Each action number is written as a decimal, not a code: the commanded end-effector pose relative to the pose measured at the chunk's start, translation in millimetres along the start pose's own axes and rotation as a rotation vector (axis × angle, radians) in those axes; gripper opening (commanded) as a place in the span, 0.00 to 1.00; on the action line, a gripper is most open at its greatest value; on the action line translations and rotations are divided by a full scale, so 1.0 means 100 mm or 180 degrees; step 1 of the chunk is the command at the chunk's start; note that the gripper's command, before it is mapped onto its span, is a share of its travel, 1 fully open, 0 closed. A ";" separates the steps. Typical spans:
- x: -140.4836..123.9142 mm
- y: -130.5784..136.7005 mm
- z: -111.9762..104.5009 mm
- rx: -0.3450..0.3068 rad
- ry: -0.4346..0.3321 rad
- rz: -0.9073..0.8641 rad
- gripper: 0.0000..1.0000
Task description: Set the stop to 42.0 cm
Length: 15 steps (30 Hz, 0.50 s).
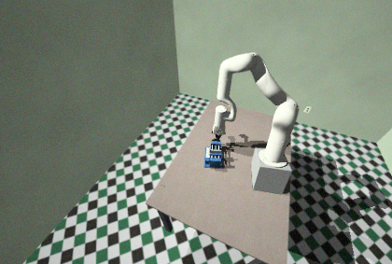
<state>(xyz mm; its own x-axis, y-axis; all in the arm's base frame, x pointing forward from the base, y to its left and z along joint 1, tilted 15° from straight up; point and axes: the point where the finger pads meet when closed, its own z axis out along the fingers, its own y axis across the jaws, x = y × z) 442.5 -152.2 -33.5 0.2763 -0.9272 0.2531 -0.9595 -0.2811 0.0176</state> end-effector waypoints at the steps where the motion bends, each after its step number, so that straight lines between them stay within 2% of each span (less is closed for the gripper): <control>1: 0.00 -0.02 -0.01 0.0004 0.0001 0.0000 0.06; 15: 0.00 -0.08 -0.04 0.0004 0.0001 0.0000 0.06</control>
<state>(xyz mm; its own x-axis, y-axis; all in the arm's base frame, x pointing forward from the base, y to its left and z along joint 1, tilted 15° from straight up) 447.8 -149.9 -30.8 0.2762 -0.9272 0.2532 -0.9595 -0.2812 0.0168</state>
